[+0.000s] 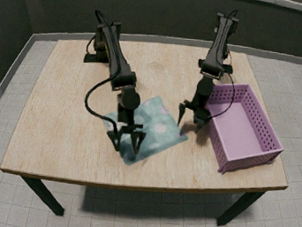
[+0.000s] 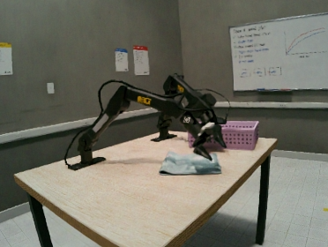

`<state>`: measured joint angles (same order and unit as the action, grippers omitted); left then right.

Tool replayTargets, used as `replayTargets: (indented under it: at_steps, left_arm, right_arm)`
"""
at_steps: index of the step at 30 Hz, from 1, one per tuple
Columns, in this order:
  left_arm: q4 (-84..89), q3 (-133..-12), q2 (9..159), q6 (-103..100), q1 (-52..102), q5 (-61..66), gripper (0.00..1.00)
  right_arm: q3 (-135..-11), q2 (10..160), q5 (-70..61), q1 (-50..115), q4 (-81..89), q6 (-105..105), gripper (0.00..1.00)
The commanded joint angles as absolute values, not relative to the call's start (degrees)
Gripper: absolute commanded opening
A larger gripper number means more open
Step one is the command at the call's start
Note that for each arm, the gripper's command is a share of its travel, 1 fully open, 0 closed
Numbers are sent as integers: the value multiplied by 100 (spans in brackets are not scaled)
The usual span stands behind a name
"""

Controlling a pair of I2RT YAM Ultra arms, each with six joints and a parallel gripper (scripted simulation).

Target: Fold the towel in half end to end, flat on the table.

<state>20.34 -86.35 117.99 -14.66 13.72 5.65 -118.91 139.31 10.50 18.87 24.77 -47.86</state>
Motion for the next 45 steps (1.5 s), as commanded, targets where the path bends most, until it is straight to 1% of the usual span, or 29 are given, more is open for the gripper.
replayTargets:
  at_steps: [1, 6, 7, 8, 14, 17, 19, 28, 36, 45]
  left_arm:
    - [1940, -8810, 11553, -1468, 1344, 565, 78]
    - [1940, -8810, 11553, -1468, 1344, 565, 78]
    - [2110, -8750, 11486, -1465, 1339, 568, 78]
    - [2163, -8524, 11417, -1463, 1335, 571, 78]
    - [2467, -8330, 10921, -1444, 1303, 588, 78]
    - [2540, -8420, 10809, -1437, 1321, 593, 78]
    - [2667, -8266, 10658, -1431, 1323, 602, 78]
    - [3273, -8242, 9955, -1406, 1299, 619, 78]
    - [3709, -8424, 9530, -1402, 1275, 620, 78]
    - [3737, -8434, 9520, -1402, 1297, 619, 78]
  right_arm:
    - [-12063, 13831, 1143, 1961, 2490, -4753, 84]
    - [-12063, 13831, 1143, 1961, 2490, -4753, 84]
    - [-11773, 13677, 1144, 1961, 2559, -4755, 84]
    - [-11696, 13586, 1145, 1962, 2574, -4759, 84]
    - [-11242, 13034, 1150, 1970, 2679, -4788, 84]
    - [-11142, 12909, 1151, 1974, 2559, -4796, 84]
    - [-11035, 12746, 1155, 1977, 2760, -4801, 84]
    - [-10609, 11987, 1169, 1986, 3096, -4831, 84]
    - [-10448, 11547, 1179, 2009, 3377, -4838, 84]
    - [-10549, 11630, 1131, 1955, 3304, -4812, 84]
